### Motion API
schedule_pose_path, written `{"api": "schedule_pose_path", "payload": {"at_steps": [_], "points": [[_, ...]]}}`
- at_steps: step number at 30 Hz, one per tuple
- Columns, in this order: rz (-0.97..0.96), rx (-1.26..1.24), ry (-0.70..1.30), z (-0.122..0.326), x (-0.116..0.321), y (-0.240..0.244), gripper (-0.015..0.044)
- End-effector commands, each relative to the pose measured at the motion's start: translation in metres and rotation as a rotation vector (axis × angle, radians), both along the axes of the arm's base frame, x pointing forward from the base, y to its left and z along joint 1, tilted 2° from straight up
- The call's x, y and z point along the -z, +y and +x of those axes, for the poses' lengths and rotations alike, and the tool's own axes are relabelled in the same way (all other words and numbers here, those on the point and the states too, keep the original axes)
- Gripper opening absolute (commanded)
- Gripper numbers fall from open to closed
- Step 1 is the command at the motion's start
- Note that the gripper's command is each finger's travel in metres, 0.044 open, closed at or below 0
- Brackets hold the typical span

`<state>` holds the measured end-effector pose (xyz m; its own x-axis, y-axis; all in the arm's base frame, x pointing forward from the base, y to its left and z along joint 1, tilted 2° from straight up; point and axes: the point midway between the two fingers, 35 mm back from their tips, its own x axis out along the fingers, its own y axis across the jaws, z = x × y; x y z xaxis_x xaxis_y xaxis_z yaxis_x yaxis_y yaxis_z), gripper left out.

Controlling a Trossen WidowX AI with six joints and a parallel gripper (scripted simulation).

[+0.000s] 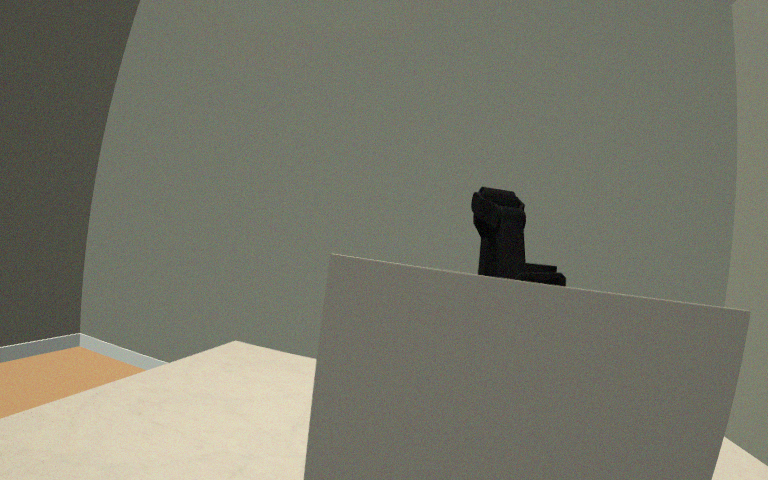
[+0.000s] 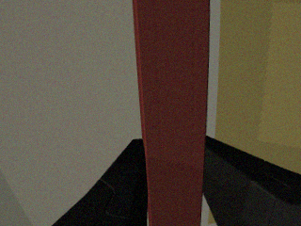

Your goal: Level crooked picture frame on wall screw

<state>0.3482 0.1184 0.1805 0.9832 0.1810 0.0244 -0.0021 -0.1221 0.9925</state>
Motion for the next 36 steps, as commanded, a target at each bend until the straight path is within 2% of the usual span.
{"api": "schedule_pose_path", "payload": {"at_steps": [1,36], "points": [[0.009,0.000,-0.012,0.0004,-0.0039,0.0006,0.0000],[0.009,0.000,-0.011,-0.0009,-0.0056,0.0070,0.0000]]}}
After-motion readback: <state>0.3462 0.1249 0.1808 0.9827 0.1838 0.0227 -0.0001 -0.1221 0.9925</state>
